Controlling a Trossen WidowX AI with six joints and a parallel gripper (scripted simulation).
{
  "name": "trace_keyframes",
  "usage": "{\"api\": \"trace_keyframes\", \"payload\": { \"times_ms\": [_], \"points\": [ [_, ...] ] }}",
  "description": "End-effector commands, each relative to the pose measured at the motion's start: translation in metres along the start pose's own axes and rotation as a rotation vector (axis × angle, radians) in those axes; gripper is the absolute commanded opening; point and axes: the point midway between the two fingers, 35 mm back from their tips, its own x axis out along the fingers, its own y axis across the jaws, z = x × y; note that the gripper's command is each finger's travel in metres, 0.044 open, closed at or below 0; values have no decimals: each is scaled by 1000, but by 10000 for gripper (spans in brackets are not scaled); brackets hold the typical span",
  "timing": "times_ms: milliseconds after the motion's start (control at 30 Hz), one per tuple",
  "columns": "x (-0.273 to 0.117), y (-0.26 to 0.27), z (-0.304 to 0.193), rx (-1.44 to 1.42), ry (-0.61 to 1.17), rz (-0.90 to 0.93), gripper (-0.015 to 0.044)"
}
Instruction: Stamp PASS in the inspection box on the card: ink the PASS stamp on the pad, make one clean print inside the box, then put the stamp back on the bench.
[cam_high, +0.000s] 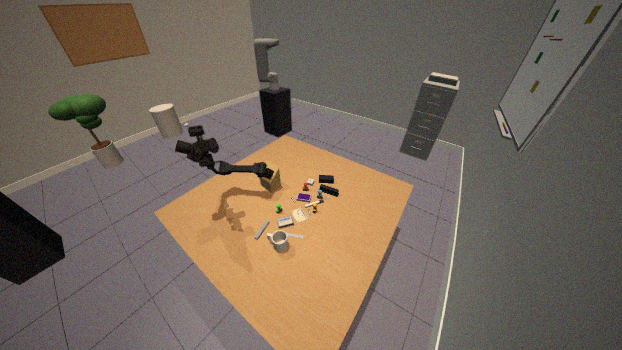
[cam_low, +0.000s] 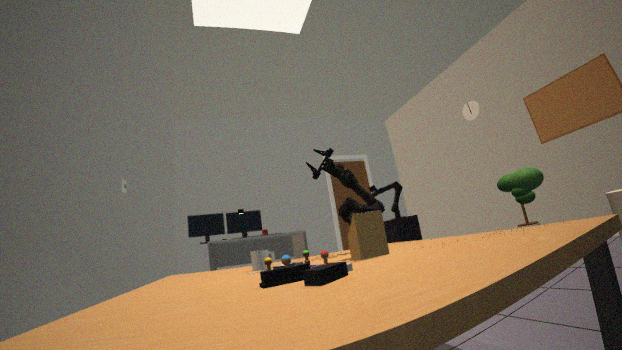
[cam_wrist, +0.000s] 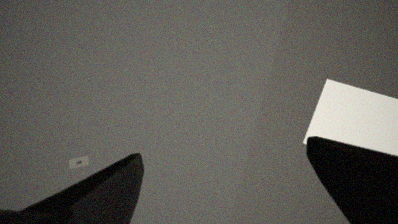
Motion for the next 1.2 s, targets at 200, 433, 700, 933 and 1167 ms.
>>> {"api": "trace_keyframes", "payload": {
  "times_ms": [200,433,700,933,1167],
  "points": [
    [52,51,61,300,-127,277,217],
    [83,134,141,661,-136,711,217],
    [65,236,223,979,113,1252,217],
    [6,314,277,1092,588,1671,217],
    [-76,360,313,984,1201,1891,217]
  ]
}}
